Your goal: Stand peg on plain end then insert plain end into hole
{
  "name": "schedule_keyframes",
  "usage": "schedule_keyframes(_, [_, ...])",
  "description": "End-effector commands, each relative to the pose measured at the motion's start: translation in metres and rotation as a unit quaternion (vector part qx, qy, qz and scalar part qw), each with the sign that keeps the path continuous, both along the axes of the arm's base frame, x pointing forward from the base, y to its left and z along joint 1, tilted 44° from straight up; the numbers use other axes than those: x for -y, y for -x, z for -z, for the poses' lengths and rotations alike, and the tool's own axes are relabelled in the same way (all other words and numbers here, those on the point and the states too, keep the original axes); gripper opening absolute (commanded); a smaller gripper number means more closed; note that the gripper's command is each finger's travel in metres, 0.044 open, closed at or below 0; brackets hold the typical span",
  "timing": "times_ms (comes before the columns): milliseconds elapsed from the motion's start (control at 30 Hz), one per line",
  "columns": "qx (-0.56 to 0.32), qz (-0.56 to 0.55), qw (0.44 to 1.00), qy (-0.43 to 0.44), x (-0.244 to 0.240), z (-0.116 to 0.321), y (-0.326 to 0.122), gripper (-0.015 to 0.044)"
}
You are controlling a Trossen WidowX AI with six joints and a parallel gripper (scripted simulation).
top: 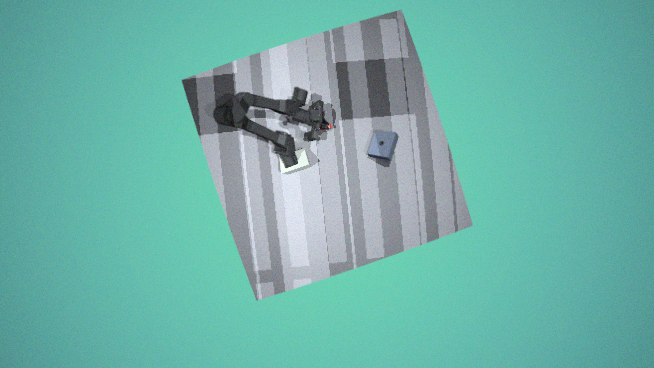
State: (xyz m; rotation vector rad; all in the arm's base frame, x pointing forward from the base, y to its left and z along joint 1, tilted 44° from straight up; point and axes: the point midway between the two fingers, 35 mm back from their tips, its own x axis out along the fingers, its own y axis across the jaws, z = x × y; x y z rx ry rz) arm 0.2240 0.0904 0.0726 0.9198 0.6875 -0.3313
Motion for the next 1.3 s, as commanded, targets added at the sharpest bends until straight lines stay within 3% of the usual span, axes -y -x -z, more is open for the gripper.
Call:
schedule_keyframes(0, [0.009,0.011,1.0,0.006,0.0,-0.001,0.002,0.0051])
schedule_keyframes(1267, [0.101,0.113,0.984,0.093,-0.012,-0.006,0.024,0.0051])
